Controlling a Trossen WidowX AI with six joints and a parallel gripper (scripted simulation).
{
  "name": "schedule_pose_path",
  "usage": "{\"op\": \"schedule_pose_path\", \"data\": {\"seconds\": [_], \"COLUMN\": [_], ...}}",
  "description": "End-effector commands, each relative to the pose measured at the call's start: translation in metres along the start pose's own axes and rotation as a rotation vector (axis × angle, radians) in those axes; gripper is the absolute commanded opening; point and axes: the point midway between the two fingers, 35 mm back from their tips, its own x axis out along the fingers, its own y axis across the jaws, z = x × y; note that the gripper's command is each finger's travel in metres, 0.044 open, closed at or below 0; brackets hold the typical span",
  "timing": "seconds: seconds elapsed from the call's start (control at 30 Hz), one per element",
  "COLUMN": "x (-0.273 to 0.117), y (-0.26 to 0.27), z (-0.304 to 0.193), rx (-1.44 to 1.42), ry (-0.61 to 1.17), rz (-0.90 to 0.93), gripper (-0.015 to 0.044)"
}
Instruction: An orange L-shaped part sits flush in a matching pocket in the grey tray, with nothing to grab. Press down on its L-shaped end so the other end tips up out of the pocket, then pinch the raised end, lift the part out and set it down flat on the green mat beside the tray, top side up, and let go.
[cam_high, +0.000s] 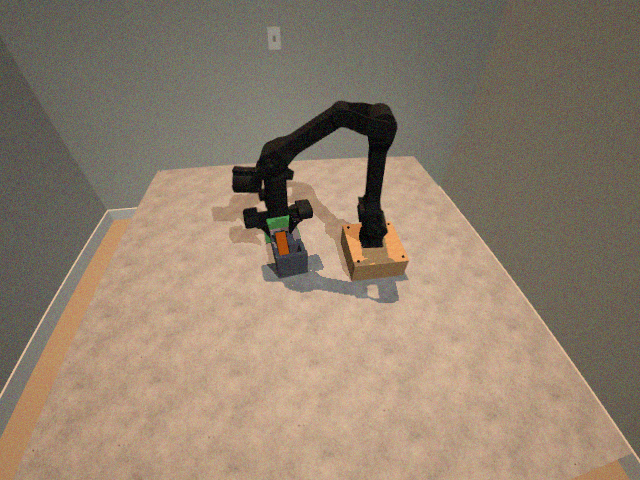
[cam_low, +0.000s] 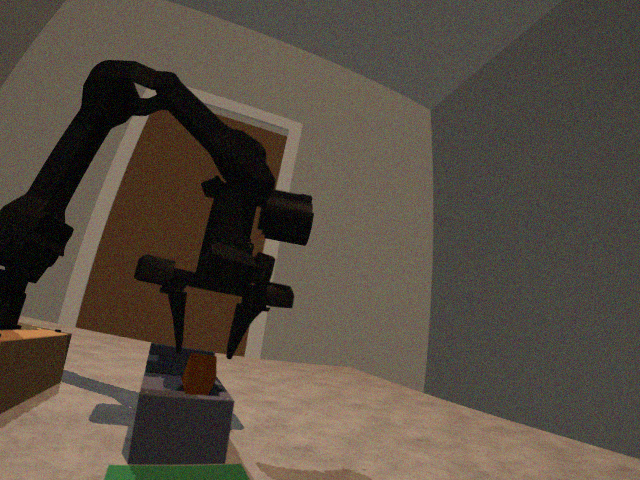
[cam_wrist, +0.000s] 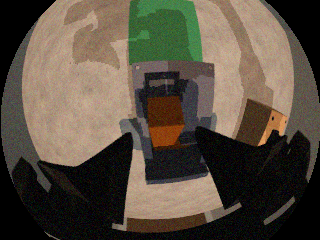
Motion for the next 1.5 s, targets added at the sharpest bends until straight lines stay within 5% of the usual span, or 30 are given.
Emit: {"op": "schedule_pose_path", "data": {"seconds": [0.0, 0.53, 0.7, 1.03, 1.13, 1.47], "x": [0.008, 0.029, 0.026, 0.026, 0.026, 0.021], "y": [-0.002, -0.003, -0.002, -0.002, -0.002, -0.002], "z": [0.0, 0.0, 0.0, 0.0, 0.0, 0.0], "rx": [0.004, 0.004, 0.0, 0.0, 0.0, 0.001], "ry": [-0.002, -0.001, 0.001, 0.001, 0.001, 0.0], "rz": [-0.008, -0.008, -0.003, -0.003, -0.003, -0.004], "gripper": [0.028, 0.028, 0.0149, 0.0082, 0.0003, 0.0]}}
